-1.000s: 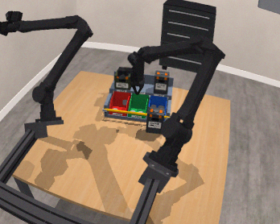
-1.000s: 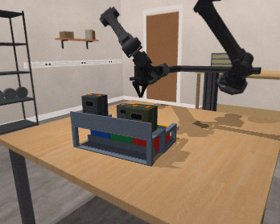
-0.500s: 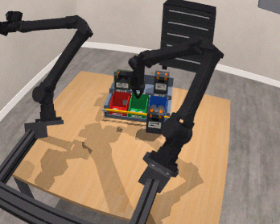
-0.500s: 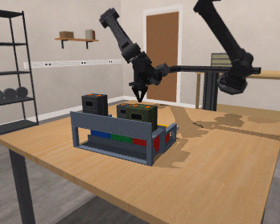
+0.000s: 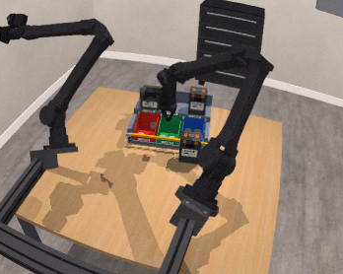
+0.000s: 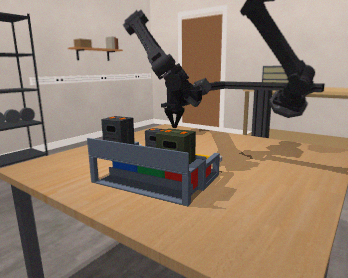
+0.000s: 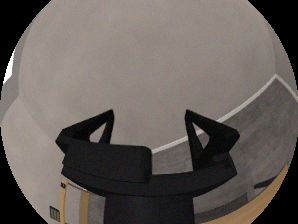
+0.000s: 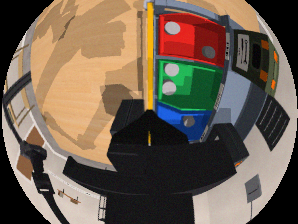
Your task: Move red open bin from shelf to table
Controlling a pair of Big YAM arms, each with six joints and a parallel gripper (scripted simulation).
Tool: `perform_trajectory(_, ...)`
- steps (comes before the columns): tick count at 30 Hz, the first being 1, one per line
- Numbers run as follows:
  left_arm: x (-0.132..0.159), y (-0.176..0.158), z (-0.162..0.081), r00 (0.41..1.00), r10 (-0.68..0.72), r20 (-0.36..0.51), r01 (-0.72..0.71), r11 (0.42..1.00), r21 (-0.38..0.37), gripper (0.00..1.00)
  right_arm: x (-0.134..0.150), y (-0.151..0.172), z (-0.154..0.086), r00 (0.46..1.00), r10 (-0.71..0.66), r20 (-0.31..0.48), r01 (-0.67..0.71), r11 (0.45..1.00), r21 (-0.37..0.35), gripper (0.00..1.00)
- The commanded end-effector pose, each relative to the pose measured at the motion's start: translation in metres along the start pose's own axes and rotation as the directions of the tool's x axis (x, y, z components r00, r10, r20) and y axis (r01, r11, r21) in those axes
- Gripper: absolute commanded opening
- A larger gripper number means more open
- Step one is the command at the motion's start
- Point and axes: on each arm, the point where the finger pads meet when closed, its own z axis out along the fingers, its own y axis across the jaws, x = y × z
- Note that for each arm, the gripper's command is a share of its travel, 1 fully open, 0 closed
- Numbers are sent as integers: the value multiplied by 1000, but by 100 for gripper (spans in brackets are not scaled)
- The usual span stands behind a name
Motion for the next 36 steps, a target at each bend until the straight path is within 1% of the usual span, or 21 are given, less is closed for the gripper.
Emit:
perform_trajectory(1, -40, 5, -4, 999, -5, 51, 5, 1000, -8, 100, -5, -10, -8, 1000, 9, 21, -9, 1000, 29, 0)
perform_trajectory(23, -40, 5, -4, 999, -5, 51, 5, 1000, -8, 100, -12, -13, -16, 999, 1, 37, -3, 999, 45, 0)
perform_trajectory(36, -40, 5, -4, 999, -5, 51, 5, 1000, -8, 100, -12, -15, -18, 999, 5, 40, -7, 999, 50, 0)
